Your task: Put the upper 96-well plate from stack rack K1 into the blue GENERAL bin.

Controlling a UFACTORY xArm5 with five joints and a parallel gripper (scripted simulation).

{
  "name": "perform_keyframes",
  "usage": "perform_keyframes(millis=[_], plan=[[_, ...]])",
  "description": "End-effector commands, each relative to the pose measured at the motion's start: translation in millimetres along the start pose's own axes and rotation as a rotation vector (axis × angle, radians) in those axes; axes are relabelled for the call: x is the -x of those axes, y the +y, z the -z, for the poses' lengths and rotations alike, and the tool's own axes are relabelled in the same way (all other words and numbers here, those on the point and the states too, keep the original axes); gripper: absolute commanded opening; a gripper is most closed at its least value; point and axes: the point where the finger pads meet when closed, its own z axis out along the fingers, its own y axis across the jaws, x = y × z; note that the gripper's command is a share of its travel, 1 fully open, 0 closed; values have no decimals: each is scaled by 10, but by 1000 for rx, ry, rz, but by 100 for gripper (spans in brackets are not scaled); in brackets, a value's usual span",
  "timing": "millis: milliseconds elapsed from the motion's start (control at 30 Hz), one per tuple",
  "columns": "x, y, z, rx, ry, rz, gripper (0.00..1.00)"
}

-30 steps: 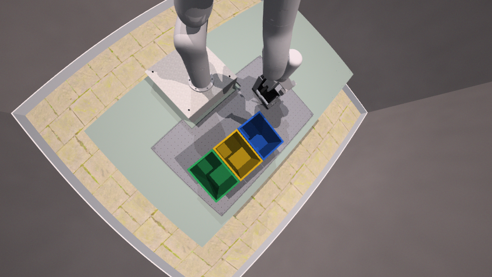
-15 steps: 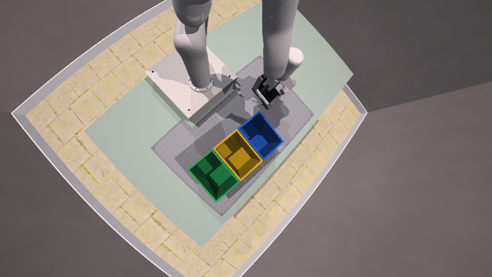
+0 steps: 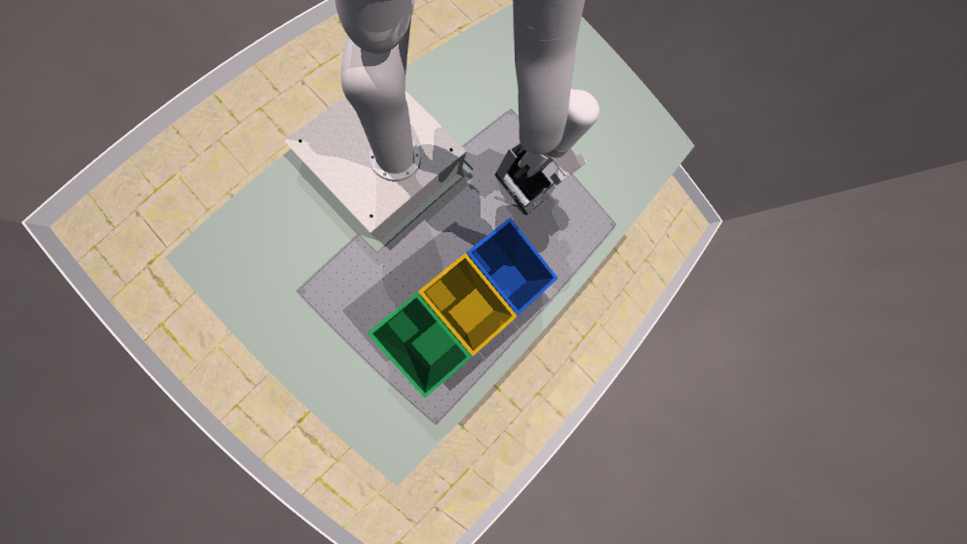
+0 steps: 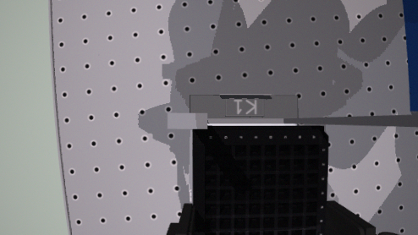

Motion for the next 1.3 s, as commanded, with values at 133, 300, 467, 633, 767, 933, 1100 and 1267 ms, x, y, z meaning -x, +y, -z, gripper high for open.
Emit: perform_keyframes(millis=[133,300,467,633,767,933,1100,1267], plan=[[-16,-14,119,-4,3,0,0],[-17,-13,202,-4,3,0,0],[-18,-12,286,-4,4,0,0],[-19,-11,353,-4,4,0,0],[-19,-11,403,-4,4,0,0],[-20,-10,486,-4,4,0,0],[-21,-9,570,-4,4,0,0],[-21,-8,620,-4,4,0,0]])
